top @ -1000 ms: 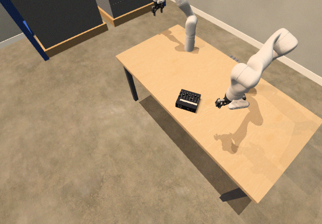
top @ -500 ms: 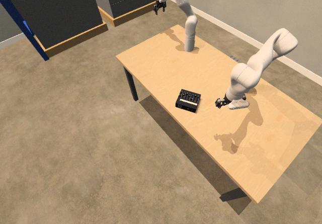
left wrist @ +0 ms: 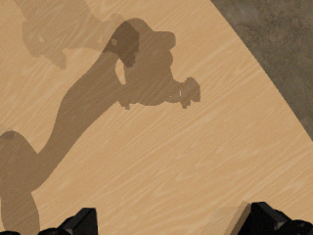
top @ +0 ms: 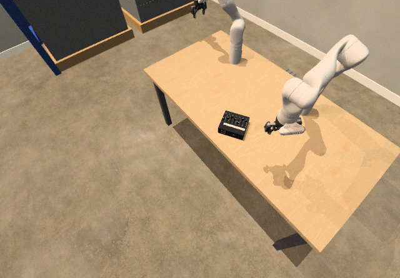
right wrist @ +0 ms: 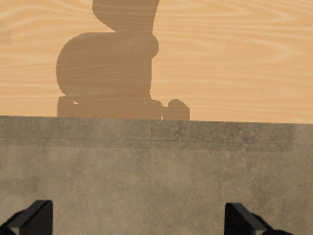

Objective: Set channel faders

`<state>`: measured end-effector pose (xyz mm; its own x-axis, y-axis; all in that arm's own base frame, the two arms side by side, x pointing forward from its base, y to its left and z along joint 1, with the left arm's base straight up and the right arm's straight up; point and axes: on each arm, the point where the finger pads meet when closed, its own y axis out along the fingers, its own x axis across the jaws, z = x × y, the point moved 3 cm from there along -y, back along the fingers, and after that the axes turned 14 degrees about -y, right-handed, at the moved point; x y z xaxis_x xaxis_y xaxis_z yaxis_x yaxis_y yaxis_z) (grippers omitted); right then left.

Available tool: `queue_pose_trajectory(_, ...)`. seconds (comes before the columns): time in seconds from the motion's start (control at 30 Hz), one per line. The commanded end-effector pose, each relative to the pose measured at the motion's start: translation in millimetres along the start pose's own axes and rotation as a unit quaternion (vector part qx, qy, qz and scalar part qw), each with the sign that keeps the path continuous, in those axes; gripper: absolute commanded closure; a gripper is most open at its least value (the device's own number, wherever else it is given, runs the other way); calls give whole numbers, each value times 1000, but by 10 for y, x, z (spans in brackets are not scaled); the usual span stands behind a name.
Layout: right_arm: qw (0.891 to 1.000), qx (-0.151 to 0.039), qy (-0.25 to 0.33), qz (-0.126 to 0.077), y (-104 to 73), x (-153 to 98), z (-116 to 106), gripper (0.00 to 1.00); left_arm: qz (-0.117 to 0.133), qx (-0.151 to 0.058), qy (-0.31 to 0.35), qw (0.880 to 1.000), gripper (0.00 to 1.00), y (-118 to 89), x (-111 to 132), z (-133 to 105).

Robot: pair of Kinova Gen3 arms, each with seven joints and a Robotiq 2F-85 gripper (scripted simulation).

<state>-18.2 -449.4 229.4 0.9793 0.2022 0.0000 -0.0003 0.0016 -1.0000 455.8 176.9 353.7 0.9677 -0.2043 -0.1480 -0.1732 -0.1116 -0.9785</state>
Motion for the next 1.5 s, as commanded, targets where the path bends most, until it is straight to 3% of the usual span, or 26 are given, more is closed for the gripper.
queue_pose_trajectory(0.0, 1000, -1, 0, 0, -7, -1, -3, 2, 2, 15, 54, 998, 2, 183, 222, -289)
queue_pose_trajectory(0.1, 1000, -1, 0, 0, -7, -1, -3, 2, 0, 27, 95, 995, 2, 328, 376, -493)
queue_pose_trajectory(0.17, 1000, -1, 0, 0, -7, -1, -3, 2, 0, 27, 95, 995, 2, 328, 376, -493)
queue_pose_trajectory(0.23, 1000, -1, 0, 0, -7, -1, -3, 2, -2, 41, 144, 989, 2, 496, 535, -746)
queue_pose_trajectory(0.33, 1000, -1, 0, 0, -7, -1, -3, 2, -4, 48, 170, 984, 2, 586, 611, -887)
queue_pose_trajectory(0.5, 1000, -1, 0, 0, -7, -1, -3, 2, -10, 67, 253, 965, 2, 866, 803, -1350)
queue_pose_trajectory(0.53, 1000, -1, 0, 0, -7, -1, -3, 2, -10, 67, 253, 965, 2, 866, 803, -1350)
queue_pose_trajectory(0.63, 1000, -1, 0, 0, -7, -1, -3, 2, -15, 77, 306, 949, 2, 1045, 889, -1665)
queue_pose_trajectory(0.73, 1000, -1, 0, 0, -7, -1, -3, 2, -15, 77, 306, 949, 2, 1045, 889, -1665)
queue_pose_trajectory(0.8, 1000, -1, 0, 0, -7, -1, -3, 2, -20, 86, 354, 931, 2, 1207, 941, -1959)
queue_pose_trajectory(0.97, 1000, -1, 0, 0, -7, -1, -3, 2, -25, 91, 394, 914, 2, 1341, 964, -2210)
queue_pose_trajectory(1.1, 1000, -1, 0, 0, -7, -1, -3, 2, -31, 97, 444, 890, 2, 1509, 965, -2532)
queue_pose_trajectory(1.2, 1000, -1, 0, 0, -7, -1, -3, 2, -33, 98, 457, 883, 2, 1551, 961, -2613)
queue_pose_trajectory(1.47, 1000, -1, 0, 0, -7, -1, -3, 2, -33, 98, 458, 883, 2, 1555, 960, -2620)
